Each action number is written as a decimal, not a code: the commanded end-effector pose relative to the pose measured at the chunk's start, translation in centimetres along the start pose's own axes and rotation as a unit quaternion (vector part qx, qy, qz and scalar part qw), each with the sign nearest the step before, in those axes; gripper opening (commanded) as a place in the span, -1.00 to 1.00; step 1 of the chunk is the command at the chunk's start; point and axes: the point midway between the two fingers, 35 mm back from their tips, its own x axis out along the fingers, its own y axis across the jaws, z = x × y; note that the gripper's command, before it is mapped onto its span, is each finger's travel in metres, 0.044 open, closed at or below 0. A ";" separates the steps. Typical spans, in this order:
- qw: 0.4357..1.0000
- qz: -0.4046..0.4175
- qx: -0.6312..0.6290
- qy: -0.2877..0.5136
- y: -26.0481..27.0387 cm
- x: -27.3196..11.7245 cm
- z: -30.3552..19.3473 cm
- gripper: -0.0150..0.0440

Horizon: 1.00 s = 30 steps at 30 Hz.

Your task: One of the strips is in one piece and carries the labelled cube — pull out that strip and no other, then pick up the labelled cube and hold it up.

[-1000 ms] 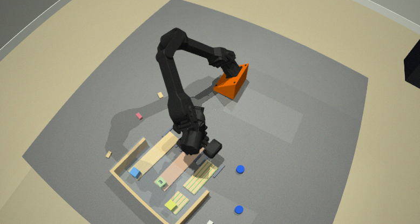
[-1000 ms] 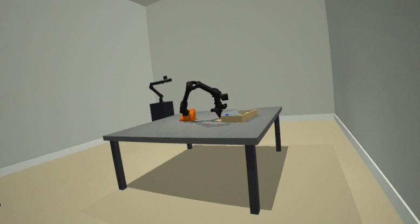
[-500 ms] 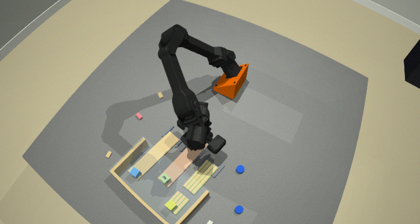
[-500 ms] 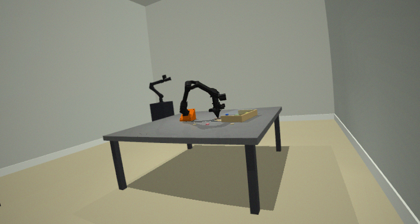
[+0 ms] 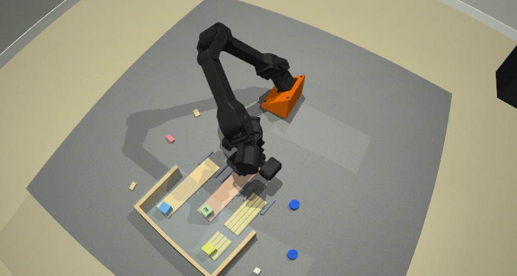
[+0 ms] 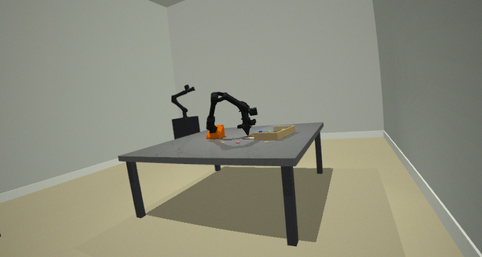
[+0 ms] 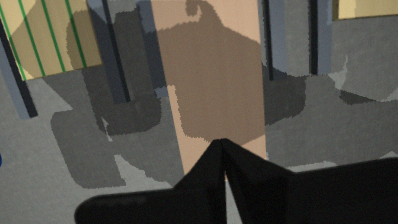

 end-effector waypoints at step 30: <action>1.000 -0.002 -0.004 0.016 0.0 0.6 -5.7 -0.49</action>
